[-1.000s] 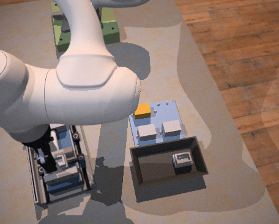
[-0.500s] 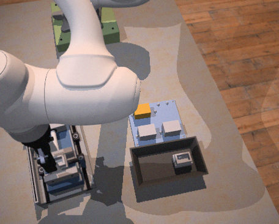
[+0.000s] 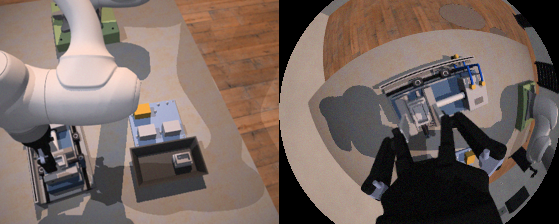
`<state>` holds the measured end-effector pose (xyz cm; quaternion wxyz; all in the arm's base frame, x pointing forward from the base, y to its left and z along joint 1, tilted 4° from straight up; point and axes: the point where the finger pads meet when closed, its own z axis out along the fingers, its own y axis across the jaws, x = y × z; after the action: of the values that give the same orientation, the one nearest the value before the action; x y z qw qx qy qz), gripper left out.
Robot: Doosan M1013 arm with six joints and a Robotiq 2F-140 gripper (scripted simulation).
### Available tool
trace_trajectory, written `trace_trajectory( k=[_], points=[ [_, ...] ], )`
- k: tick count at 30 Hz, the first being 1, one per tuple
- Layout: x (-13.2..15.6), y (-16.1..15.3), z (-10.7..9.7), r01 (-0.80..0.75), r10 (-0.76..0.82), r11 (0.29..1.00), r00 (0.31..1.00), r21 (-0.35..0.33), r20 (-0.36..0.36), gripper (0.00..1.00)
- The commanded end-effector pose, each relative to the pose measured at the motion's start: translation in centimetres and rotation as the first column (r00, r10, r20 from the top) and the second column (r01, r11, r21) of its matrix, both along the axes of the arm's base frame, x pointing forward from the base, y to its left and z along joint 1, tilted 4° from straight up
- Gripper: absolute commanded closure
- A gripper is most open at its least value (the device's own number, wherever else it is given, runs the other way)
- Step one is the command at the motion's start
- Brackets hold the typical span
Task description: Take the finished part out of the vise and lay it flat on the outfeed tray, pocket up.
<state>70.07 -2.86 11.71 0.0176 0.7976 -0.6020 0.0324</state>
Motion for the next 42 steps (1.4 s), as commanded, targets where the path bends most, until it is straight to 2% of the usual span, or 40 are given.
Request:
trace_trajectory(
  k=[1, 42],
  points=[
    [0.0, 0.0, -0.1, 0.000, 0.000, 1.000, 1.000, 0.000, 0.000, 0.60],
    [0.0, -0.1, -1.3, 0.000, 0.000, 1.000, 1.000, 0.000, 0.000, 0.60]
  ],
)
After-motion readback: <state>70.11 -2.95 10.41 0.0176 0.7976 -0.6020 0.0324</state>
